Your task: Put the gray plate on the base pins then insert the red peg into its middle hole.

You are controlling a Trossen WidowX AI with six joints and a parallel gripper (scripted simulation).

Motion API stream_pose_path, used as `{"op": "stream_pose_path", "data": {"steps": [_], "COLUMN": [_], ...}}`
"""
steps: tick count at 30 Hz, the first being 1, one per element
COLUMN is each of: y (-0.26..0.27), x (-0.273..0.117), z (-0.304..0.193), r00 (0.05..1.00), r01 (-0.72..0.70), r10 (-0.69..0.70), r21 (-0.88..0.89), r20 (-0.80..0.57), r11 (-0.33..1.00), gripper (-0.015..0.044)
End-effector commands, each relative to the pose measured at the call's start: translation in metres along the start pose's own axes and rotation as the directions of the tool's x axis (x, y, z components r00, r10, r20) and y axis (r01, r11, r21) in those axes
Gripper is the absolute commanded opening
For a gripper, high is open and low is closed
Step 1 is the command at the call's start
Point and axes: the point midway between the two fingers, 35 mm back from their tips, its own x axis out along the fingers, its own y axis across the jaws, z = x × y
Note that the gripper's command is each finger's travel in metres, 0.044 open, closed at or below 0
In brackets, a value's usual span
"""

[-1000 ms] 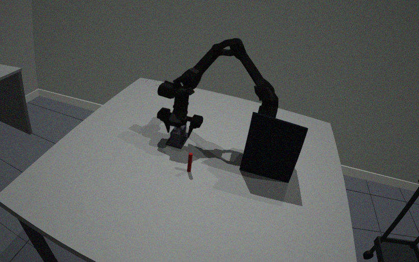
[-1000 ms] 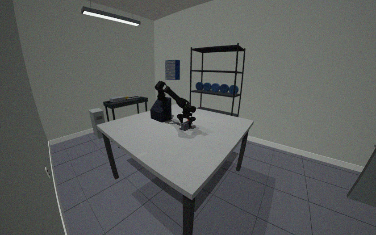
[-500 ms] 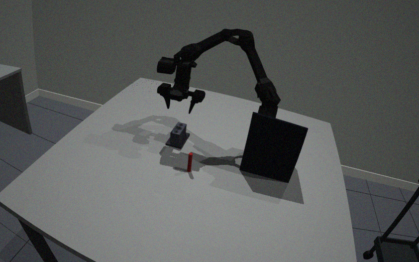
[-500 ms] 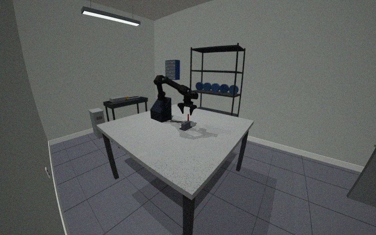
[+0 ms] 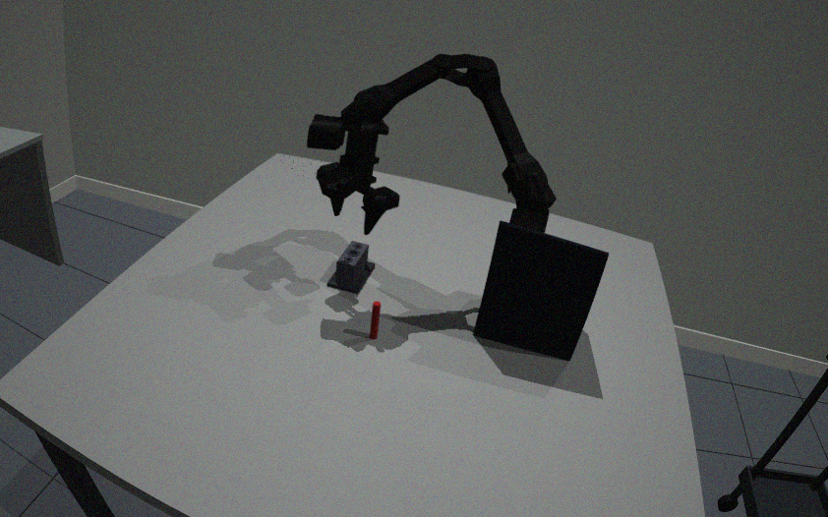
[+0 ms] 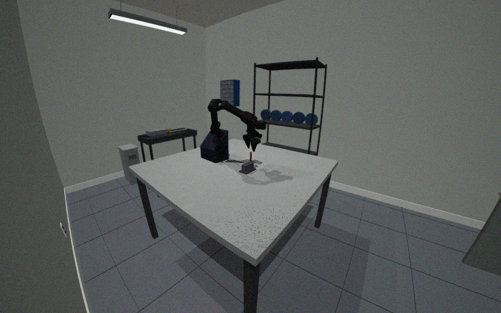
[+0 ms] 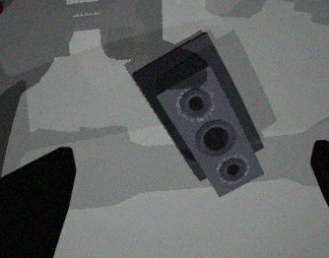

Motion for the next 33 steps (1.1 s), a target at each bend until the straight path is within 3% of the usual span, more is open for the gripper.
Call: {"op": "stream_pose_path", "data": {"steps": [1,18,33], "y": [0.052,0.110,0.150], "x": [0.001,0.003,0.007], "z": [0.035,0.059,0.067], "r00": [1.000,1.000,1.000], "r01": [-0.023,-0.012,0.015], "r10": [0.020,0.023,0.019], "r21": [0.607,0.974,0.923], "r20": [0.012,0.007,-0.008], "r11": [0.795,0.224,-0.385], "gripper": [0.0440,0.0440,0.0440]}}
